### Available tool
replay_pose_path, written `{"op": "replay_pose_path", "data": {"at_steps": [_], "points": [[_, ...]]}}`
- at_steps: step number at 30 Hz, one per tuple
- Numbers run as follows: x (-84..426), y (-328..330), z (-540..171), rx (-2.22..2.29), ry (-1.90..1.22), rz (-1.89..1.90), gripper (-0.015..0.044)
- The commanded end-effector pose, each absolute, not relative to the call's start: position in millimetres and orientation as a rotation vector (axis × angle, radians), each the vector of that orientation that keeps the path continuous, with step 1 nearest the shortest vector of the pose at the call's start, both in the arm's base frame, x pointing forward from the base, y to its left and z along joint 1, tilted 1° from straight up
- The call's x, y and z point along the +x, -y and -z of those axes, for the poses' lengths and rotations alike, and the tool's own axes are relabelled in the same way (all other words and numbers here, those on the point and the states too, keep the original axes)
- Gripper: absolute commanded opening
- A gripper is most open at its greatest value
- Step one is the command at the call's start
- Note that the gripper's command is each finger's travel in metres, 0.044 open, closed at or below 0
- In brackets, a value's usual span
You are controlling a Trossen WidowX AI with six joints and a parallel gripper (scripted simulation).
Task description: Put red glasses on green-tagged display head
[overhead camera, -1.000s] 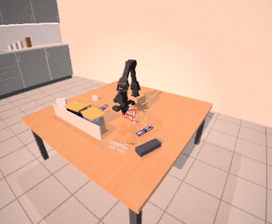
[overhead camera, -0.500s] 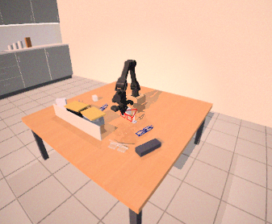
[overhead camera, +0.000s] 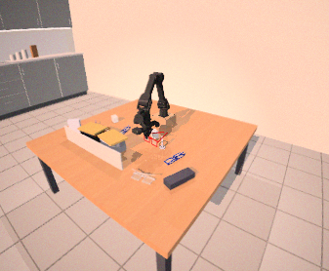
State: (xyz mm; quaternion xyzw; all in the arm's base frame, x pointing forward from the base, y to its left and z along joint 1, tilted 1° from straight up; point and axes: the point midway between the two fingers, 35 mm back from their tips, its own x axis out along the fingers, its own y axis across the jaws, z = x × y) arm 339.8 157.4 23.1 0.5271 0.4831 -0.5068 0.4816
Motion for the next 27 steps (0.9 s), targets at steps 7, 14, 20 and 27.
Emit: {"op": "replay_pose_path", "data": {"at_steps": [7, 14, 20, 27], "points": [[342, -150, -22, 1.282, -1.183, 1.237, 0.0], [343, -144, -22, 1.281, -1.183, 1.238, 0.0], [344, -139, -22, 1.281, -1.182, 1.238, 0.0], [345, -134, -21, 1.281, -1.182, 1.238, 0.0]]}}
